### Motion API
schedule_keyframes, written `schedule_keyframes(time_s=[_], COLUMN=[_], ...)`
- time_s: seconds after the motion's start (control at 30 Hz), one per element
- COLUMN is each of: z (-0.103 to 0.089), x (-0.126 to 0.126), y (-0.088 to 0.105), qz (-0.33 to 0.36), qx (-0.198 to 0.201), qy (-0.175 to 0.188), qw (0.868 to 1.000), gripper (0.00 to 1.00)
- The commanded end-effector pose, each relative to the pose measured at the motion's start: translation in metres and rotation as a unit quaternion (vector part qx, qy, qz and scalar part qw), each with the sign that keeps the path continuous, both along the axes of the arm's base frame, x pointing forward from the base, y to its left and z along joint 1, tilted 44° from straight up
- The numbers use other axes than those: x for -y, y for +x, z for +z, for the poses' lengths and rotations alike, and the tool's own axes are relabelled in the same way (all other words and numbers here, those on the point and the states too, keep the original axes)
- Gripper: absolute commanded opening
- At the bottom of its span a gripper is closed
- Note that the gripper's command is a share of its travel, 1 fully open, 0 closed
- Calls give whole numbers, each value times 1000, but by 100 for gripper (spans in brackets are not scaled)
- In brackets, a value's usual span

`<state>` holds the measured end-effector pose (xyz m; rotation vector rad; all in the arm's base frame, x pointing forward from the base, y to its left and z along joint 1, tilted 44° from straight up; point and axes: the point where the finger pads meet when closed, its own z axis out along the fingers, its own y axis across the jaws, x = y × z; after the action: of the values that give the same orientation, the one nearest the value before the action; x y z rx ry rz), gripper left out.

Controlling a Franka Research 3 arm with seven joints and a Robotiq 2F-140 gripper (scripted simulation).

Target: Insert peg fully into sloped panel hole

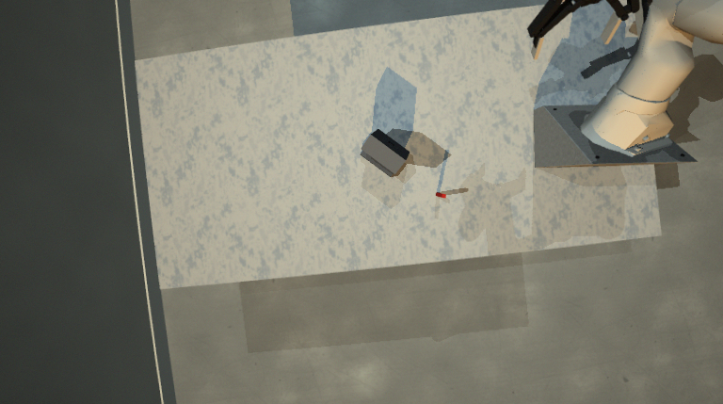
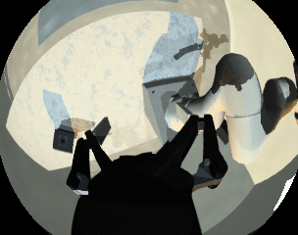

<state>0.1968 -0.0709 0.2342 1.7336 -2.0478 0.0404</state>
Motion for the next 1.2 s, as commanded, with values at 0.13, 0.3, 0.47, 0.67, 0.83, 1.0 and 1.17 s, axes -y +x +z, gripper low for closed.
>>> schedule_keyframes(time_s=[0.13,0.3,0.47,0.67,0.83,1.0,1.17], z=[0,0,0,1,0,-3,-7], x=[0,0,0,3,8,11,12], y=[0,0,0,11,32,54,67], qz=[0,0,0,20,52,85,106], qx=[0,0,0,-8,-25,-42,-52], qy=[0,0,0,-9,-23,-36,-43], qw=[1000,1000,1000,1000,998,995,992], gripper=[100,100,100,100,100,100,100])
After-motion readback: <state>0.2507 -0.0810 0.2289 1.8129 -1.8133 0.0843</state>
